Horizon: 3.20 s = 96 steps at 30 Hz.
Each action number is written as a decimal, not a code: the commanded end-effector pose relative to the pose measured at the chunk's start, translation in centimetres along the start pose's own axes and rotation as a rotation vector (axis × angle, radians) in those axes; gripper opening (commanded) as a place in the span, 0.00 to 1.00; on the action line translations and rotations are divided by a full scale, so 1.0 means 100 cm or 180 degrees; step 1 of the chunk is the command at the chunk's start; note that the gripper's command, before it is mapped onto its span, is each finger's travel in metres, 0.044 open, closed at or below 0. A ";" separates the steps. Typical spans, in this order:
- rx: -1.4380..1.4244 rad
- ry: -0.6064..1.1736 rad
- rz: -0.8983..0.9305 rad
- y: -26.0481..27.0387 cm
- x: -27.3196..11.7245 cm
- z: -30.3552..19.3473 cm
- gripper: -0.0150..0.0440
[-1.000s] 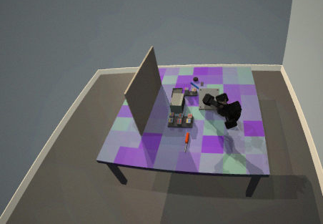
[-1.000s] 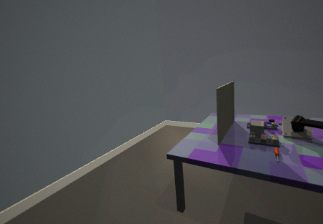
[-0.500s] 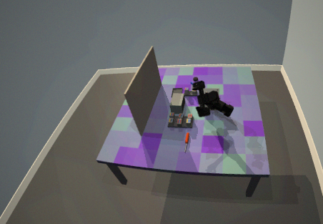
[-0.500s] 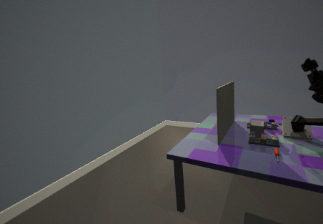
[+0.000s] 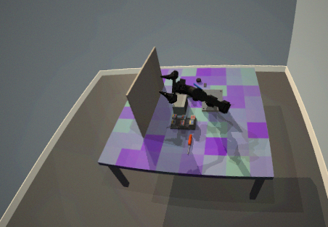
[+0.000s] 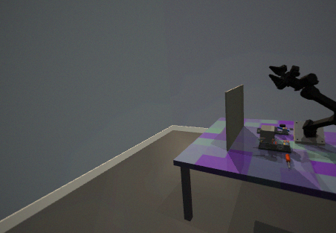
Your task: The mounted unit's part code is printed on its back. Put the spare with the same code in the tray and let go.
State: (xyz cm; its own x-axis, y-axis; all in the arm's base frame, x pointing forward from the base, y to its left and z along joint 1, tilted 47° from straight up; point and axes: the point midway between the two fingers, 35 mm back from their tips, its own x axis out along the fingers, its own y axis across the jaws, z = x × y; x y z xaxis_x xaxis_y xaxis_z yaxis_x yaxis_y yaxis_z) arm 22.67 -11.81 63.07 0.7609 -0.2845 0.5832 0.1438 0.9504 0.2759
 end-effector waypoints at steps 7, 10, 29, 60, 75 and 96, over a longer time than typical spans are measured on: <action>-0.0274 0.1627 -0.0284 -0.070 0.031 -0.155 1.00; -0.0309 0.2155 -0.0309 -0.090 0.026 -0.203 1.00; 0.0178 0.4972 0.0085 -0.150 -0.087 -0.418 1.00; -0.0854 0.5038 0.3484 0.008 -0.244 -0.348 1.00; -0.1097 0.4261 0.5199 0.055 -0.339 -0.301 1.00; -0.1126 0.4018 0.5422 0.065 -0.342 -0.320 0.76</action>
State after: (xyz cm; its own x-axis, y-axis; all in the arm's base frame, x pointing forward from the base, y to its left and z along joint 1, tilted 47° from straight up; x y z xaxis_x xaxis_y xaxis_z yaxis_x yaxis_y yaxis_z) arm 17.71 8.03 20.51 0.1282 0.7159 -0.6863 -0.9883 0.1502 -0.0280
